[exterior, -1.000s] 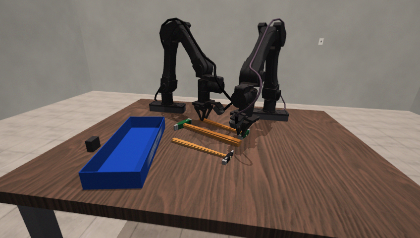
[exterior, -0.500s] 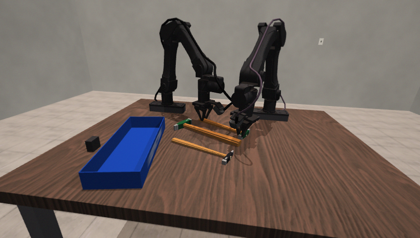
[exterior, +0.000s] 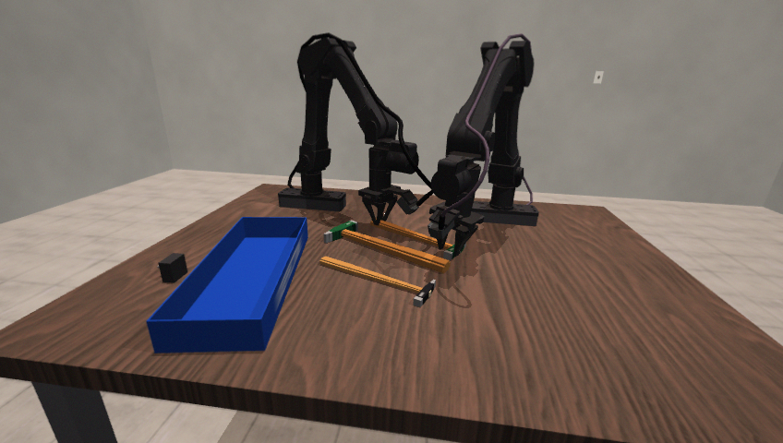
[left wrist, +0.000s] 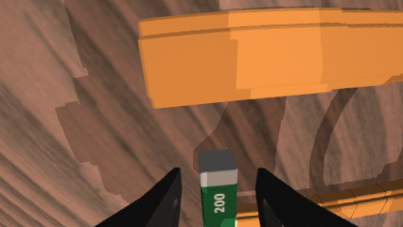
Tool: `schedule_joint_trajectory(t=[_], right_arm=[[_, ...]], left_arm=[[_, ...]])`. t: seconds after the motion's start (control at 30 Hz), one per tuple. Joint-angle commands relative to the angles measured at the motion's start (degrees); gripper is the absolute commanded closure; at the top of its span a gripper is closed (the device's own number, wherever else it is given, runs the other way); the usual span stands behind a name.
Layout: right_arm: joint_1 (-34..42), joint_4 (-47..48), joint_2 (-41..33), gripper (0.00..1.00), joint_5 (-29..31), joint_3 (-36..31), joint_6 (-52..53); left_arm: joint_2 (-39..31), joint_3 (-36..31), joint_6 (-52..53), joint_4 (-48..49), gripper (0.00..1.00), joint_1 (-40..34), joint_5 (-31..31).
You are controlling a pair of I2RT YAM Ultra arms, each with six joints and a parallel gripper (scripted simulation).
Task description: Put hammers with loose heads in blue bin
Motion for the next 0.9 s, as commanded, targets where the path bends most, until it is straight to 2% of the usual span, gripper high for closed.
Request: schedule_joint_trajectory(t=[0.0, 0.37, 0.5, 0.57, 0.6, 0.63, 0.73, 0.87], right_arm=[[0.2, -0.3, 0.2, 0.8, 0.3, 0.1, 0.8], [0.2, -0.3, 0.2, 0.8, 0.3, 0.1, 0.8], [0.2, -0.3, 0.2, 0.8, 0.3, 0.1, 0.8], [0.2, -0.3, 0.2, 0.8, 0.3, 0.1, 0.8], [0.2, -0.3, 0.2, 0.8, 0.3, 0.1, 0.8], [0.2, -0.3, 0.2, 0.8, 0.3, 0.1, 0.8], [0.2, -0.3, 0.2, 0.8, 0.3, 0.1, 0.8], [0.2, -0.3, 0.2, 0.8, 0.3, 0.1, 0.8]], left_arm=[[-1.9, 1.8, 0.2, -0.8, 0.59, 0.0, -0.2], [-3.9, 3.8, 0.9, -4.1, 0.59, 0.7, -0.4], [-5.1, 5.4, 1.2, -6.9, 0.14, 1.0, 0.3], [-5.1, 5.4, 1.2, -6.9, 0.14, 1.0, 0.3], [-5.7, 6.4, 1.4, -8.4, 0.03, 1.2, 0.4], [-6.2, 7.2, 1.5, -9.7, 0.0, 1.3, 0.5], [-7.5, 9.3, 1.7, -13.0, 0.0, 1.6, 0.0], [-5.2, 8.5, 1.9, -13.1, 0.0, 1.1, -0.5]])
